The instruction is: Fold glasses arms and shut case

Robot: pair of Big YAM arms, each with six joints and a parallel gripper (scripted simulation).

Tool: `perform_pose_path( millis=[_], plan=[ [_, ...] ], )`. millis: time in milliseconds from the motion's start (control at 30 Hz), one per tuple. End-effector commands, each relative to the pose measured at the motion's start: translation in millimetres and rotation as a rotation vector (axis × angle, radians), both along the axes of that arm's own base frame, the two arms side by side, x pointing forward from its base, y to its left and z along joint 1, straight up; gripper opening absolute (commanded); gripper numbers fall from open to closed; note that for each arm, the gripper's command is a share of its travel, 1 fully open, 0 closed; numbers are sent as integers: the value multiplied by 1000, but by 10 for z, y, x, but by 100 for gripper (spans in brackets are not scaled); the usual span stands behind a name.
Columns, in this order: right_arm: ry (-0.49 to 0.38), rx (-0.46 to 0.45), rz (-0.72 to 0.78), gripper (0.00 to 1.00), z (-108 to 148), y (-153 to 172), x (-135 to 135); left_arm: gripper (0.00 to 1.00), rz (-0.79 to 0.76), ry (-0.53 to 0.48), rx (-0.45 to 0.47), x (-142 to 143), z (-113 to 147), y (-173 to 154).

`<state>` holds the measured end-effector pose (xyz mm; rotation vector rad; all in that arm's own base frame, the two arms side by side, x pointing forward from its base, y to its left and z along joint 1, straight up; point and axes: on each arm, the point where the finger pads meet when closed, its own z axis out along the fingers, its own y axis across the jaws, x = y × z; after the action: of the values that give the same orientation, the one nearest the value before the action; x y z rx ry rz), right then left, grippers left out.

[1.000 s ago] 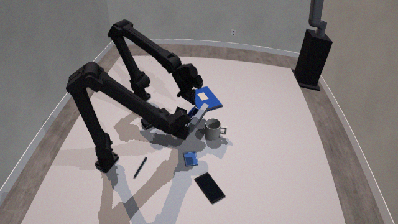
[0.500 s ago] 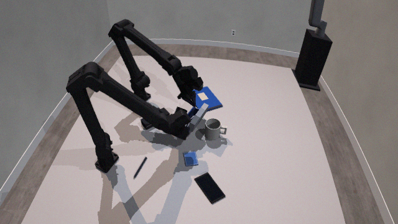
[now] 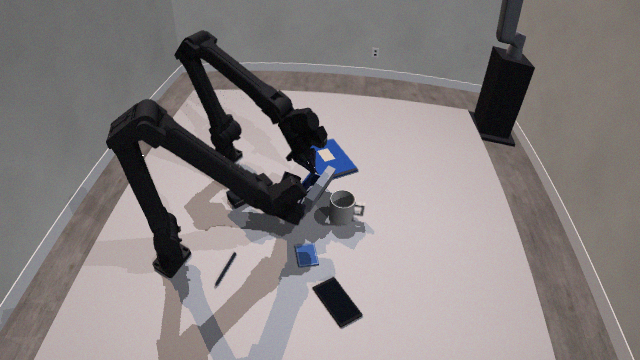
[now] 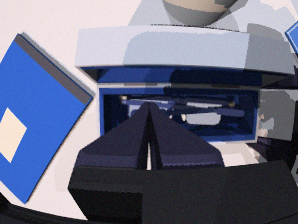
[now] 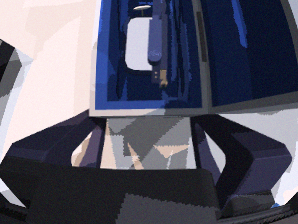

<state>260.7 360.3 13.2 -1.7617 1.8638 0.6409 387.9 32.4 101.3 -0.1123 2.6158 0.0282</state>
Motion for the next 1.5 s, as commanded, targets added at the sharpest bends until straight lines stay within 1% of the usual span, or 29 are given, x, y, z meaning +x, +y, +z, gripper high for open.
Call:
perform_pose_path(
  millis=[0,200,267,300,333,767,833,867,900,1333,1400,1433,1467],
  plan=[
    [-18,28,-16,57,180,67,121,0,-6,21,3,-42,-156,33],
    [-18,28,-16,57,180,67,121,0,-6,21,3,-41,-211,51],
    [-18,28,-16,57,180,67,121,0,-6,21,3,-41,-211,51],
    [-18,28,-16,57,180,67,121,0,-9,8,5,18,-159,49],
    [-18,28,-16,57,180,67,121,0,-6,25,2,-56,-242,55],
    [-18,28,-16,57,180,67,121,0,-6,22,2,-44,-351,95],
    [-18,28,-16,57,180,67,121,0,-6,22,2,-44,-351,95],
    [-18,28,-16,57,180,67,121,0,-9,8,4,19,-301,93],
    [-18,28,-16,57,180,67,121,0,-6,25,2,-59,-383,98],
    [-18,28,-16,57,180,67,121,0,-6,22,2,-45,-492,138],
    [-18,28,-16,57,180,67,121,0,-6,22,2,-45,-492,138],
    [-18,28,-16,57,180,67,121,0,-10,6,4,30,-435,134],
    [-18,28,-16,57,180,67,121,0,-6,25,1,-59,-522,141]
  ],
)
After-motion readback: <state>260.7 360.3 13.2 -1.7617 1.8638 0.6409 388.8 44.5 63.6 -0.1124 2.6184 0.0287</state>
